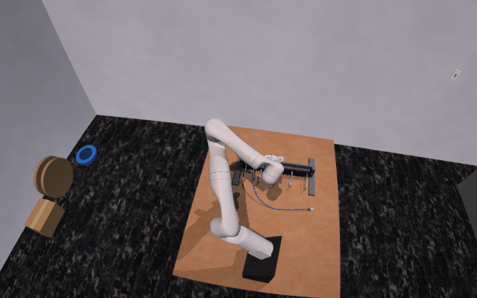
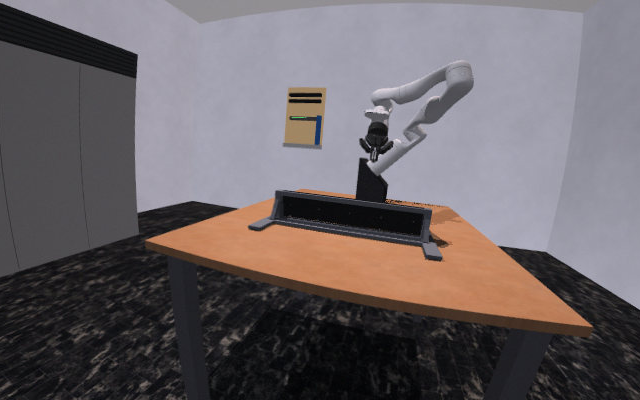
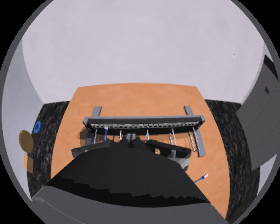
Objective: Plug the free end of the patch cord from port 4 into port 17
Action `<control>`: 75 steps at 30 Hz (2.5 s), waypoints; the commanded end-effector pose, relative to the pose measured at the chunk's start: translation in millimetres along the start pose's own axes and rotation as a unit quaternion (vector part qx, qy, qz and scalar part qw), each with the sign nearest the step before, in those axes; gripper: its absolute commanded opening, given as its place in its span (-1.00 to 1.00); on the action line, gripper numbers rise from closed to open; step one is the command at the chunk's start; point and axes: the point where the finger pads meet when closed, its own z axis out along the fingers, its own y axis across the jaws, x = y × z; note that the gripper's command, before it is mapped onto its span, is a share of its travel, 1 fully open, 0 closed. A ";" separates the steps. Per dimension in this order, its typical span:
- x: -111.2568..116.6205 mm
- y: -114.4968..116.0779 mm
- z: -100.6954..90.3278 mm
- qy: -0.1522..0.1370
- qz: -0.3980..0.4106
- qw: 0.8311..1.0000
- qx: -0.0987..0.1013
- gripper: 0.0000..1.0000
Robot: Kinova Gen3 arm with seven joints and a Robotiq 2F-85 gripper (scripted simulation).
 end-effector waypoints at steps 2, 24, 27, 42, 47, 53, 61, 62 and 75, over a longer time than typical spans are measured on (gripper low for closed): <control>-1.2 0.6 17.2 -0.004 -0.001 1.000 0.000 -1.00; -1.7 -0.1 121.9 -0.003 -0.001 1.000 0.000 -1.00; -1.7 -0.1 125.8 -0.003 -0.001 1.000 0.001 -1.00; -2.3 0.8 125.8 -0.002 0.003 1.000 -0.002 -1.00; -2.1 1.0 125.6 -0.002 0.004 1.000 -0.002 -1.00; -2.0 1.2 125.5 -0.001 0.004 1.000 -0.002 -1.00; -1.8 1.3 125.2 -0.001 0.005 1.000 -0.003 -1.00; -1.8 1.3 125.1 -0.001 0.005 1.000 -0.003 -1.00; -1.8 1.5 124.7 -0.001 0.006 1.000 -0.003 -1.00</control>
